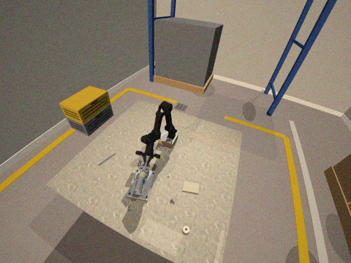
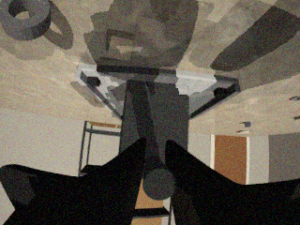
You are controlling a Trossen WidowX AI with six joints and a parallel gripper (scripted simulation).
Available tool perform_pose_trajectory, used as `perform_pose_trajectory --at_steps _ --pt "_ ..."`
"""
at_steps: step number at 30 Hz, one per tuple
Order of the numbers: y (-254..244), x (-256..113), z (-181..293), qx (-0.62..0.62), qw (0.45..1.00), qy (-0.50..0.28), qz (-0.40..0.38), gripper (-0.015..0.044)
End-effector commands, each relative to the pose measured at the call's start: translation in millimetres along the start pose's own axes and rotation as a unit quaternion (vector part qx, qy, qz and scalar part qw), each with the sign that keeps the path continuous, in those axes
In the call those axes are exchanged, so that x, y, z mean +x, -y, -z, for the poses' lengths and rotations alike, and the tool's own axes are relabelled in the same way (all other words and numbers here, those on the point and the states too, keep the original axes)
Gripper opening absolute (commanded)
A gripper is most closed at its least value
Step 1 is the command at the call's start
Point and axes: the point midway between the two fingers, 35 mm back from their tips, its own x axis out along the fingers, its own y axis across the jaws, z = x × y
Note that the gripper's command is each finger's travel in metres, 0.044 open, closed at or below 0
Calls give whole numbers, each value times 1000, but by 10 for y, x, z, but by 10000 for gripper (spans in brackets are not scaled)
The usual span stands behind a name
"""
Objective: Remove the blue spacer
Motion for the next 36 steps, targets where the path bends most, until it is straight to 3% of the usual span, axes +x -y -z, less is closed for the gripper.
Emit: perform_pose_trajectory --at_steps 1,36 --pt "6 18 11 1 1000 0 1 0" --pt "6 109 67 1 1000 -1 1 0"
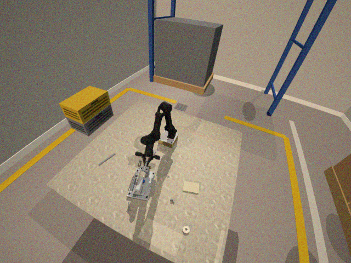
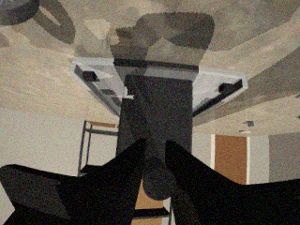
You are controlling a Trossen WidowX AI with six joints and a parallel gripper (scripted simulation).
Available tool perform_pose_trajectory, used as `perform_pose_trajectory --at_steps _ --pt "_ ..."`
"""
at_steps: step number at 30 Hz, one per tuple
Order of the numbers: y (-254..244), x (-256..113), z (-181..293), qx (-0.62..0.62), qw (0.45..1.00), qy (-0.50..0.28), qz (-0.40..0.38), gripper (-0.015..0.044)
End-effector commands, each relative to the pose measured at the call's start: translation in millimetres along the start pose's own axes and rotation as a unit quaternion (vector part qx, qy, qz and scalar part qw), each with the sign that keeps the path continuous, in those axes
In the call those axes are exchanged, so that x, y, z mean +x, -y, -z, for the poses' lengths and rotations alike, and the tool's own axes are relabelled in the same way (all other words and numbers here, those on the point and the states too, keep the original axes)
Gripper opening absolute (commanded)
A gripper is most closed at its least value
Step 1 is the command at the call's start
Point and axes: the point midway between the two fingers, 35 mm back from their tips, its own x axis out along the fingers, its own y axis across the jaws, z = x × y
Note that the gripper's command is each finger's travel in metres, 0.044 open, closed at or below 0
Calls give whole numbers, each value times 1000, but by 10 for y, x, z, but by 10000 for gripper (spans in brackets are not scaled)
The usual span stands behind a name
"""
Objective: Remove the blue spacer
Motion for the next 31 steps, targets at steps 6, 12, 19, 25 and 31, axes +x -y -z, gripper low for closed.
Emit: perform_pose_trajectory --at_steps 6,12,19,25,31 --pt "6 31 19 1 1000 0 1 0" --pt "7 46 30 1 1000 0 1 0" --pt "-3 21 9 1 1000 0 0 26" --pt "-3 21 9 1 1000 0 0 184" --pt "-4 7 11 1 1000 0 0 341"
